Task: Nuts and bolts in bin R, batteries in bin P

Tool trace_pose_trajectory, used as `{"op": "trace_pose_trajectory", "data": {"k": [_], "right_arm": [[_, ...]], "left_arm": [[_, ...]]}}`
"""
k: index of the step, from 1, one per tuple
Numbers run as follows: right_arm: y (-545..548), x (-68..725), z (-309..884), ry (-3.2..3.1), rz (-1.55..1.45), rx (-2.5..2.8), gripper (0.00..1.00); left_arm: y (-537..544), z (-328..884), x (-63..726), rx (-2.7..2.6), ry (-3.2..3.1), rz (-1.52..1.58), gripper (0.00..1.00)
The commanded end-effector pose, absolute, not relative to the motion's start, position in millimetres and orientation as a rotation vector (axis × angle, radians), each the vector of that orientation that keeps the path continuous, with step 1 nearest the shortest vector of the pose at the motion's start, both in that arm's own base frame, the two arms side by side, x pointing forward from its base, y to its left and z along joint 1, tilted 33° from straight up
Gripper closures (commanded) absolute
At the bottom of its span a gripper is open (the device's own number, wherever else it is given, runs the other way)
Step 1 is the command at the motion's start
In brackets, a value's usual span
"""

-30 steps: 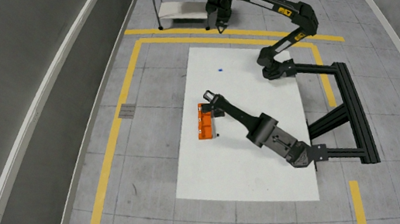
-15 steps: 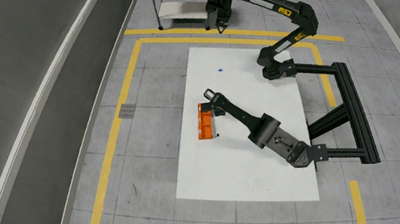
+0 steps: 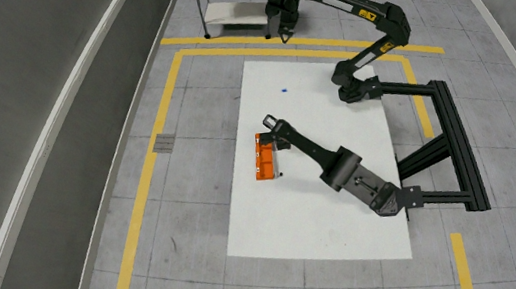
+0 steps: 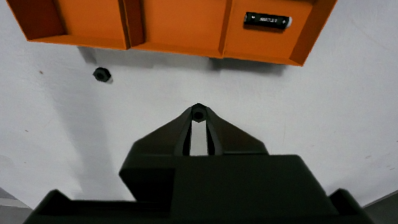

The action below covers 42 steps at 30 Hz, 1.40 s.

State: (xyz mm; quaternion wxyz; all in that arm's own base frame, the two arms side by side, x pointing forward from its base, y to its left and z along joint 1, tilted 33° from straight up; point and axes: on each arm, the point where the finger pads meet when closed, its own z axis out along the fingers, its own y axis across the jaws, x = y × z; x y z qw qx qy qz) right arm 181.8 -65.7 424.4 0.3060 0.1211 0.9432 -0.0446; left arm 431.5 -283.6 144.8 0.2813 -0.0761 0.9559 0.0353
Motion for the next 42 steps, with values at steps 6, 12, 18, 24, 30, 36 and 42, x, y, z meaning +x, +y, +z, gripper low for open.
{"op": "trace_pose_trajectory", "data": {"k": [6,12,18,24,30,36,42], "right_arm": [[-62.6,181.8,445.8,2.461,-0.126,0.301,0.0],[-62.6,181.8,445.8,2.461,-0.126,0.301,0.0],[-62.6,181.8,445.8,2.461,-0.126,0.301,0.0],[-62.6,181.8,445.8,2.461,-0.126,0.301,0.0],[-62.6,181.8,445.8,2.461,-0.126,0.301,0.0],[-62.6,181.8,445.8,2.461,-0.126,0.301,0.0],[-62.6,181.8,445.8,2.461,-0.126,0.301,0.0]], "left_arm": [[-291.5,156.3,435.1,-0.214,2.541,0.066,0.89],[-298.0,151.4,430.3,-0.205,2.547,0.068,0.89],[-291.7,156.1,434.8,-0.214,2.541,0.066,0.89],[-291.7,156.0,434.7,-0.214,2.541,0.066,0.89],[-302.7,182.4,430.9,-0.217,2.515,0.024,0.89],[-273.9,187.5,446.4,-0.225,2.522,0.048,0.89],[-250.1,203.1,462.1,-0.226,2.514,0.045,0.89]]}}
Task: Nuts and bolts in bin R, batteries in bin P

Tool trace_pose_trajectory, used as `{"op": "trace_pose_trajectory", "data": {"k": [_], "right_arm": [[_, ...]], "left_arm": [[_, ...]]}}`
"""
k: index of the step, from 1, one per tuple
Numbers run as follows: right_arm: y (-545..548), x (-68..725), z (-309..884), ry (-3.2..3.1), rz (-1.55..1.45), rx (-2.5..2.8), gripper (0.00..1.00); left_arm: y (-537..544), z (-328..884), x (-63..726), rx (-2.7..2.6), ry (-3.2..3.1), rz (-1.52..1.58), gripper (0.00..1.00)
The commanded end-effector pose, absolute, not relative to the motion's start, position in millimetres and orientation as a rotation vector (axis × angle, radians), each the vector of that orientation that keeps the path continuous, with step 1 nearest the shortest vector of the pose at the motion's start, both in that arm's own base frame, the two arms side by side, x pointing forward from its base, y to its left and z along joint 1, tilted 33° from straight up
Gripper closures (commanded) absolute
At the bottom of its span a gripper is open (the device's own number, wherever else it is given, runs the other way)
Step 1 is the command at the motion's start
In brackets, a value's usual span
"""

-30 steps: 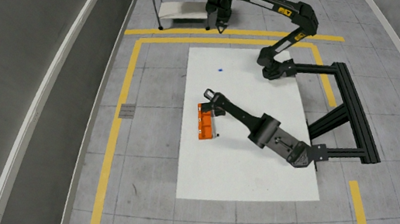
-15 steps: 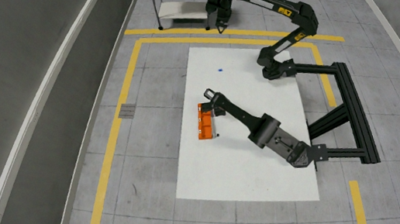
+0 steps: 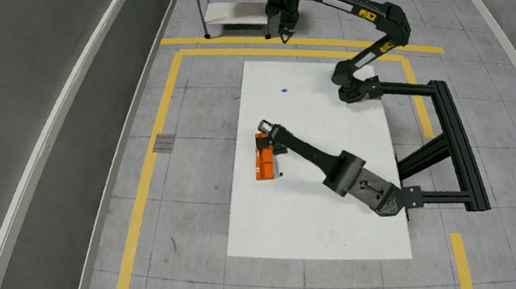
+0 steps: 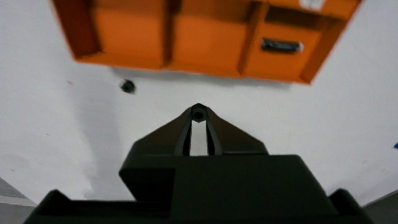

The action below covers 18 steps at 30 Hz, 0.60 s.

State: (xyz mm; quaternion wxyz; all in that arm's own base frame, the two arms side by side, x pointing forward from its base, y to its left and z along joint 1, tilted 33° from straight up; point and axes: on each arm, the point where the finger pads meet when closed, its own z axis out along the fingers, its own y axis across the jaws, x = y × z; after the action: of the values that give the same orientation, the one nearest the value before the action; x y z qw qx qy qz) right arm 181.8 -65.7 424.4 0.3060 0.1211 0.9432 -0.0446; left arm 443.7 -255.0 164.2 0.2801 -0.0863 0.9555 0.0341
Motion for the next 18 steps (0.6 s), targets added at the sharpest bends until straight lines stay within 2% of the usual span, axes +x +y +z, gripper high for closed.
{"op": "trace_pose_trajectory", "data": {"k": [1,18], "right_arm": [[-62.6,181.8,445.8,2.461,-0.126,0.301,0.0],[-62.6,181.8,445.8,2.461,-0.126,0.301,0.0]], "left_arm": [[-245.0,205.5,464.6,-0.162,2.521,0.067,0.89],[-181.2,239.0,502.1,-0.09,2.518,0.099,0.89]]}}
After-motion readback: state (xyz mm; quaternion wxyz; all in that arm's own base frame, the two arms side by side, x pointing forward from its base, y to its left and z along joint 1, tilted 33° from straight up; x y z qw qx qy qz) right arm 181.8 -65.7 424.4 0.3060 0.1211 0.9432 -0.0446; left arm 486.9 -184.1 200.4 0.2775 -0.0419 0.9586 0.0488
